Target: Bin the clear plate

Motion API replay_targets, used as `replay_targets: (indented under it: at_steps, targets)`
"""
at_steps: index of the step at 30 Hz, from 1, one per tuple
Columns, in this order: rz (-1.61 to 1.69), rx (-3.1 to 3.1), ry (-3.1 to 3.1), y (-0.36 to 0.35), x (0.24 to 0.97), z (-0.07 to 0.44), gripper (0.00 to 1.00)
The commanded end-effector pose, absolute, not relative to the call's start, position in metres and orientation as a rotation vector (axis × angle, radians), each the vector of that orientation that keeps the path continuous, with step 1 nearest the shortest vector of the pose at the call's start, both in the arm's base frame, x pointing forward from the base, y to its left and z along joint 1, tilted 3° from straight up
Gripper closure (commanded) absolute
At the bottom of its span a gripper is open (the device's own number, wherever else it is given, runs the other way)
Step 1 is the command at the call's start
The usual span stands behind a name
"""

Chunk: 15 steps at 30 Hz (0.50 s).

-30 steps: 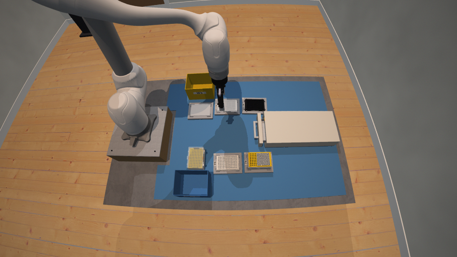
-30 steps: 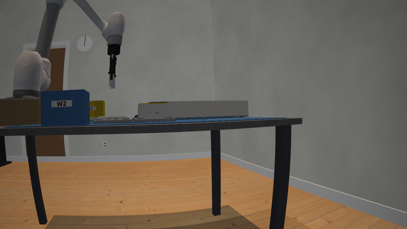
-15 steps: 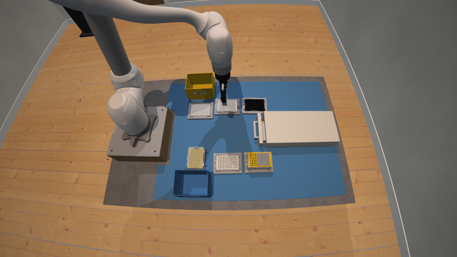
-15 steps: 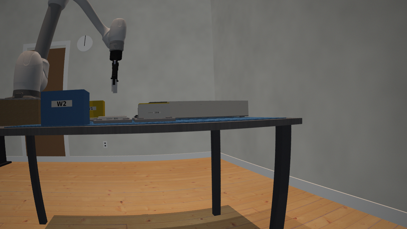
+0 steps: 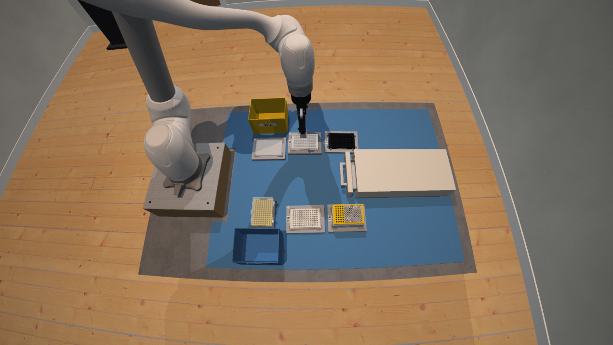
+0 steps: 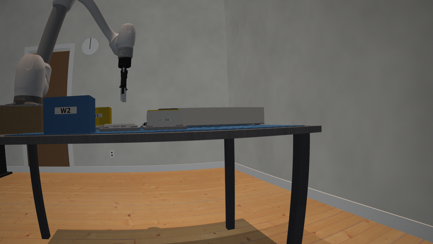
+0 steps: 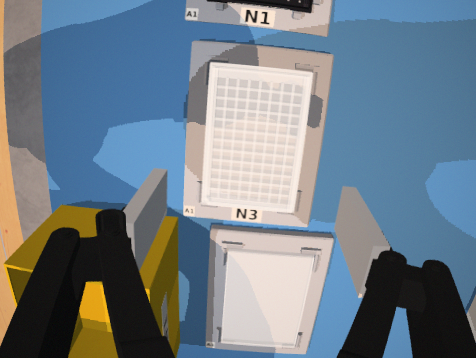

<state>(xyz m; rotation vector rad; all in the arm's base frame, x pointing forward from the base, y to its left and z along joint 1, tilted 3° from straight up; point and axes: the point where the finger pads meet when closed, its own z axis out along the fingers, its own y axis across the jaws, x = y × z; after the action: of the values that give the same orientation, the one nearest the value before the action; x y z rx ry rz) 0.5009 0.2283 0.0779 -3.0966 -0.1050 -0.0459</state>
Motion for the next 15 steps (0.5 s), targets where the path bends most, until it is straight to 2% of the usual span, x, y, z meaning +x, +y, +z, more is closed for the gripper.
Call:
replay_targets:
  at_steps: [1, 15]
  targets:
    - [-0.046, -3.096, -0.105, 0.228, 0.501, 0.078, 0.30]
    - [-0.046, -3.096, -0.105, 0.229, 0.501, 0.062, 0.30]
